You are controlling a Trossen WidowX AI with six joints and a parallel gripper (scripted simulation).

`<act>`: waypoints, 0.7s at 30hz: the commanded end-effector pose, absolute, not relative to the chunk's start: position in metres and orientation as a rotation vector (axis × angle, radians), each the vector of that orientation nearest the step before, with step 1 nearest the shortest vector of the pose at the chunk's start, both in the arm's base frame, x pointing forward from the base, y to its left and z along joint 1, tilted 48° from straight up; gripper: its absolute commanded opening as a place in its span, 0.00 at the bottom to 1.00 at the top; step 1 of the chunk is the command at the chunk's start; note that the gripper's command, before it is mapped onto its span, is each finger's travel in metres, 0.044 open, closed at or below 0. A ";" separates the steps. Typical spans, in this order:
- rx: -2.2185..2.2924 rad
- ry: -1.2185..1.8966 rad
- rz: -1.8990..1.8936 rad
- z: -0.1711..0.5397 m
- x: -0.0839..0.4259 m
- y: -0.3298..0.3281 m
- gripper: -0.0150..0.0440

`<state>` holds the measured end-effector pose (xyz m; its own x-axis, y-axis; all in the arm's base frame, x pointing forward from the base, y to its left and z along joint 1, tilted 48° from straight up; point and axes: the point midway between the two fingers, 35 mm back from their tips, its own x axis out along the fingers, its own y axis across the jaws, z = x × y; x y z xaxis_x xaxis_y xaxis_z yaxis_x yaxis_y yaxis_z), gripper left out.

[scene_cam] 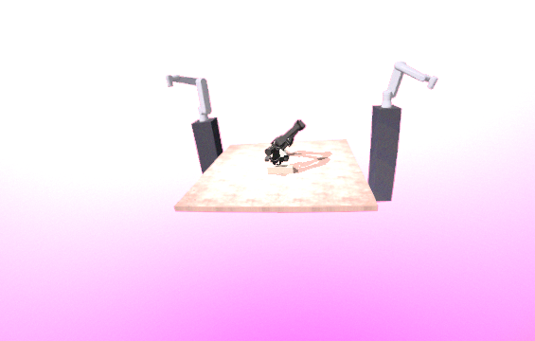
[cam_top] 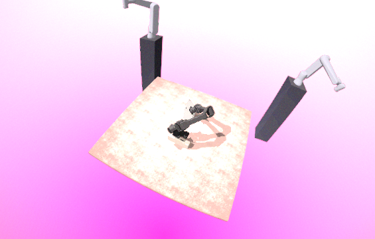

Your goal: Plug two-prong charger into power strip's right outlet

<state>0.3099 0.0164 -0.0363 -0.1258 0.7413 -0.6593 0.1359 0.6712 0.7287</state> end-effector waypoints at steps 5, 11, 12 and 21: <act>0.727 1.641 0.606 -0.036 0.310 0.016 0.48; 0.727 1.641 0.606 -0.036 0.310 0.016 0.74; 0.727 1.641 0.606 -0.036 0.310 0.016 0.79; 0.726 1.639 0.606 -0.036 0.310 0.016 1.00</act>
<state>0.3100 0.0164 -0.0365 -0.1251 0.7411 -0.6597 0.1350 0.6714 0.7287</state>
